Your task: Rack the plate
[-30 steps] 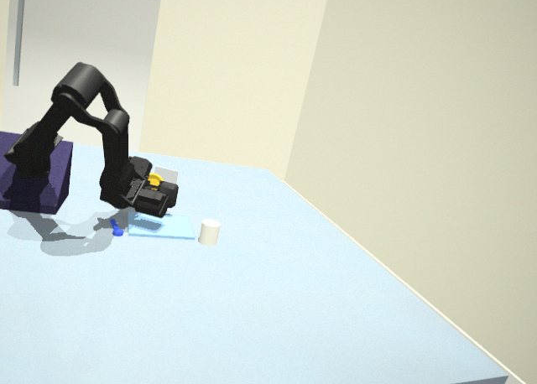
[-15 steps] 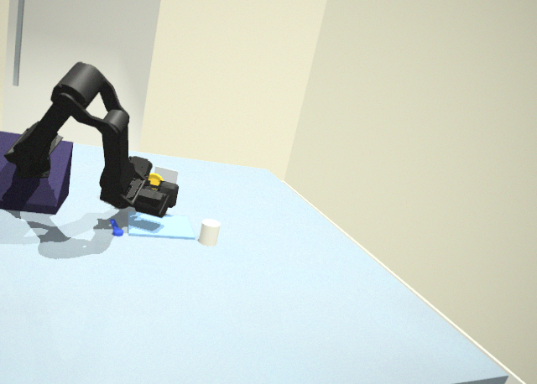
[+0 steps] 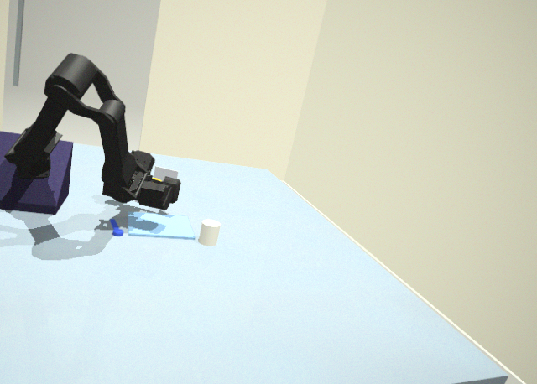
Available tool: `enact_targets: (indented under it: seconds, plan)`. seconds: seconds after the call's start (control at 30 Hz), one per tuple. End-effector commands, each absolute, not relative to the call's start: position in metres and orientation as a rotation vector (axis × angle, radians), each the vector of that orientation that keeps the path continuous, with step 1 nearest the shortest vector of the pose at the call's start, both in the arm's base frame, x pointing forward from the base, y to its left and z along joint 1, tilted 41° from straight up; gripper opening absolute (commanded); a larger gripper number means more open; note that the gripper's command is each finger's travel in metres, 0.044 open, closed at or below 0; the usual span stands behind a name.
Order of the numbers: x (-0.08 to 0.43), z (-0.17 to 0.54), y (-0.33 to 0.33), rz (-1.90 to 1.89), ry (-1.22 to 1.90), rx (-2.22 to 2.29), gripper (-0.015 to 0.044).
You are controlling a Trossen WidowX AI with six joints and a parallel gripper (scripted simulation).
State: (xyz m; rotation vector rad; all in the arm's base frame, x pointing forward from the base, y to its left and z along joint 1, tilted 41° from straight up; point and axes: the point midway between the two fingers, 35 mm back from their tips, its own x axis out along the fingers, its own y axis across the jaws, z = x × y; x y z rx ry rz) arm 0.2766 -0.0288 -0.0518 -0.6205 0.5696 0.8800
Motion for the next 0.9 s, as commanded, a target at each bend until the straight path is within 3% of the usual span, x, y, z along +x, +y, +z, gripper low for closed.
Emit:
enact_targets:
  seconds: [0.0, 0.2, 0.37, 0.87]
  plan:
    - [0.287, -0.024, -0.007, 0.891, 0.565, -0.632, 0.0400]
    - [0.299, 0.025, 0.033, 0.896, 0.560, -0.617, 0.0400]
    - [0.299, 0.026, 0.035, 0.893, 0.581, -0.605, 0.0400]
    - [0.290, 0.018, 0.045, 0.744, 1.050, -0.410, 0.0400]
